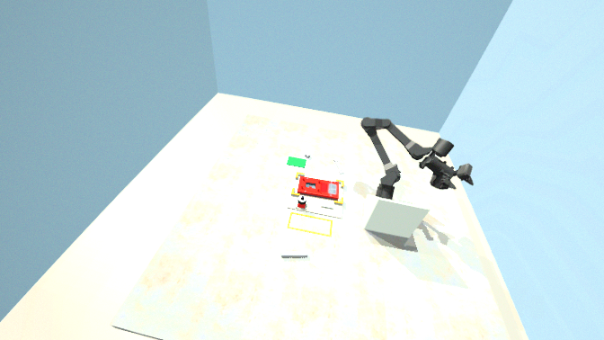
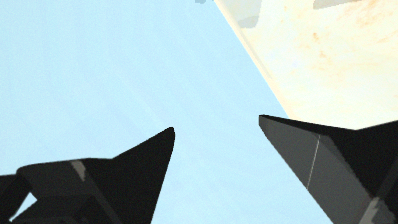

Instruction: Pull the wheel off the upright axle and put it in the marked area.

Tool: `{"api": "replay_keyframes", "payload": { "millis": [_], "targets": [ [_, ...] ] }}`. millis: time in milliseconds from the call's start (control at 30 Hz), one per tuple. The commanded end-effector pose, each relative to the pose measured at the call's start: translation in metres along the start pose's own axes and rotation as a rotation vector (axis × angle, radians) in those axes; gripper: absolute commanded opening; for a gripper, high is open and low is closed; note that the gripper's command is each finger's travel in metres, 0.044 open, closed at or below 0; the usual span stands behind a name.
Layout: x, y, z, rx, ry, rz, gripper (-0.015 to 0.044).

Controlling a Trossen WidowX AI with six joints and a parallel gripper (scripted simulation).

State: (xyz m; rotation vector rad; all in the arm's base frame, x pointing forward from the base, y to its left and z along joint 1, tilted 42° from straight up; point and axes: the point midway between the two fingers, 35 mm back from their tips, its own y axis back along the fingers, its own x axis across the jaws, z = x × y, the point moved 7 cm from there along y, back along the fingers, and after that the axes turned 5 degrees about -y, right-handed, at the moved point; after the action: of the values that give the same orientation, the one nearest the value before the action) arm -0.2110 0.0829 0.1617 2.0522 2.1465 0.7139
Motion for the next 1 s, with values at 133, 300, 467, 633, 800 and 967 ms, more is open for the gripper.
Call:
{"api": "replay_keyframes", "payload": {
  "millis": [133,300,467,633,800,967],
  "targets": [
    [0.033,0.004,0.014,-0.121,-0.059,0.125,0.03],
    [0.078,0.019,0.038,-0.298,-0.152,0.29,0.03],
    [0.118,0.045,0.067,-0.477,-0.261,0.438,0.03],
    [0.15,0.08,0.1,-0.655,-0.384,0.564,0.03],
    [0.167,0.122,0.134,-0.809,-0.524,0.649,0.03],
    [0.173,0.167,0.167,-0.949,-0.675,0.712,0.03]
  ]
}}
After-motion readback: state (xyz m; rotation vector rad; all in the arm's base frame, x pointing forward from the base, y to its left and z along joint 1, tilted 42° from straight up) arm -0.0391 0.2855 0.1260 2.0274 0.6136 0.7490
